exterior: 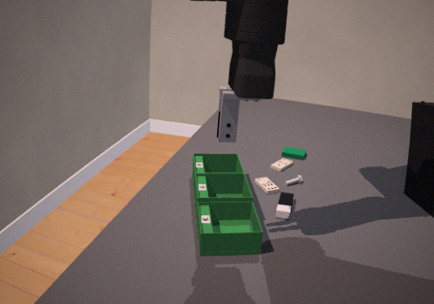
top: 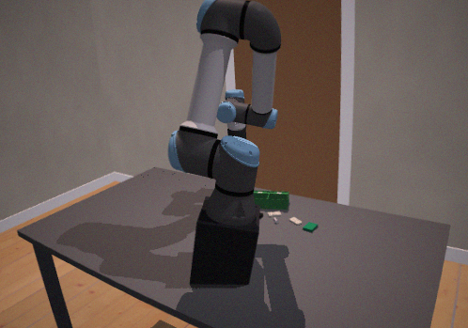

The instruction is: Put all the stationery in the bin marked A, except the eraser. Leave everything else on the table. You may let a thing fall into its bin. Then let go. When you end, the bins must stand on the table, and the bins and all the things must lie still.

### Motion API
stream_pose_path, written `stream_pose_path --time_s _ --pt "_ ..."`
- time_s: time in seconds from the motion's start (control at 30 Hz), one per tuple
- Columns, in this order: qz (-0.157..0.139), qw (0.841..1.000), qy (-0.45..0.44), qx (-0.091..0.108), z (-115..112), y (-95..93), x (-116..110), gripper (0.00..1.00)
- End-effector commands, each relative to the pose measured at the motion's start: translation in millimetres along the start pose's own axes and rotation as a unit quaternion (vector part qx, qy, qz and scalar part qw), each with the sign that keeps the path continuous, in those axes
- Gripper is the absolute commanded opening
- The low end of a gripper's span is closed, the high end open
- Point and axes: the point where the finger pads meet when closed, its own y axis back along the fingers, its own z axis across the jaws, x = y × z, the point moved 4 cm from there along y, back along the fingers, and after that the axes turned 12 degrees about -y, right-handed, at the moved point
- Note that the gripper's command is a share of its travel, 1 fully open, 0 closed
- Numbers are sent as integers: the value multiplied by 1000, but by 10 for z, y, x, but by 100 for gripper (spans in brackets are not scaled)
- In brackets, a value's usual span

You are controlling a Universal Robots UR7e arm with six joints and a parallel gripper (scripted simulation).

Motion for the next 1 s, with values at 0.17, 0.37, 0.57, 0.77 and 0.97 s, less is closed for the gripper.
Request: stream_pose_path --time_s 0.17,0.37,0.57,0.77,0.97 --pt "-9 1000 0 -2 1 498 0 31" --pt "-9 1000 -1 -2 8 496 3 31" --pt "-12 1000 0 -2 8 476 -15 31" --pt "-11 996 -89 -3 379 338 -181 100" --pt "-13 989 -150 -4 774 190 -349 100"
